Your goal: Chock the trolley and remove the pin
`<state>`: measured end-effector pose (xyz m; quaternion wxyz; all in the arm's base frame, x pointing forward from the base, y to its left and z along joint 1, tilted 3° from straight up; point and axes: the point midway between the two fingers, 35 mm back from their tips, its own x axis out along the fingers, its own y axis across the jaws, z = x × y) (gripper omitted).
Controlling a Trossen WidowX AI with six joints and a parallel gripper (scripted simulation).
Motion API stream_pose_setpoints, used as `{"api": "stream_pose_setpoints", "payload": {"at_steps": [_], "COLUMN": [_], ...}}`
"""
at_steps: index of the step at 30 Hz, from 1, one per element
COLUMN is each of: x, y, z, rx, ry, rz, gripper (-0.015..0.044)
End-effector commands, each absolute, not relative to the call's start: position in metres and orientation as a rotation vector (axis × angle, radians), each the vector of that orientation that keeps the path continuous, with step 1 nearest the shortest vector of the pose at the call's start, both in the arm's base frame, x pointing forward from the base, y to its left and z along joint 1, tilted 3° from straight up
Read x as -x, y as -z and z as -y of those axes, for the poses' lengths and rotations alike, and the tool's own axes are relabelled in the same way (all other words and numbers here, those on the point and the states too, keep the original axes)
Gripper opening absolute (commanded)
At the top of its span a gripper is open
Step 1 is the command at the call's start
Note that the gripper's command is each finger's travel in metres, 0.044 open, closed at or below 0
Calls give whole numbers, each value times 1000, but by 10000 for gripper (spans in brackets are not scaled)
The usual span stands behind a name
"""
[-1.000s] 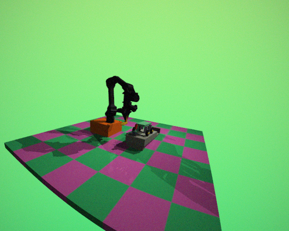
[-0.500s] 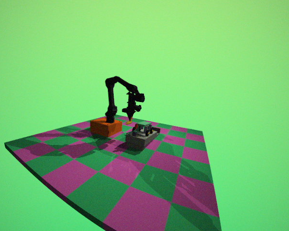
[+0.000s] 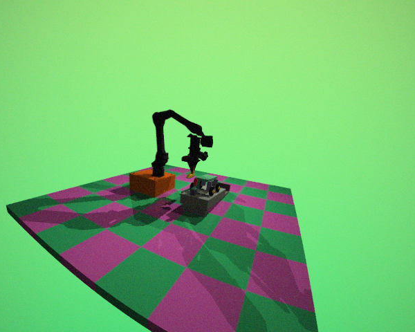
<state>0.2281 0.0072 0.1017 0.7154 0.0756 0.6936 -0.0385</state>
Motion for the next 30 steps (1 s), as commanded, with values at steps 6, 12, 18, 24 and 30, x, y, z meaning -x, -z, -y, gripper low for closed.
{"api": "stream_pose_setpoints", "payload": {"at_steps": [6,12,18,24,30], "x": [-242,-250,-259,-270,-273], "y": [-103,-103,-104,-106,-107], "z": [-39,-61,-82,-102,-109], "rx": [-172,-174,-176,-178,-135], "ry": [84,82,80,79,124], "rz": [-1525,-1524,-1524,-1523,-1530], "gripper": [0,0,0,0,0]}}
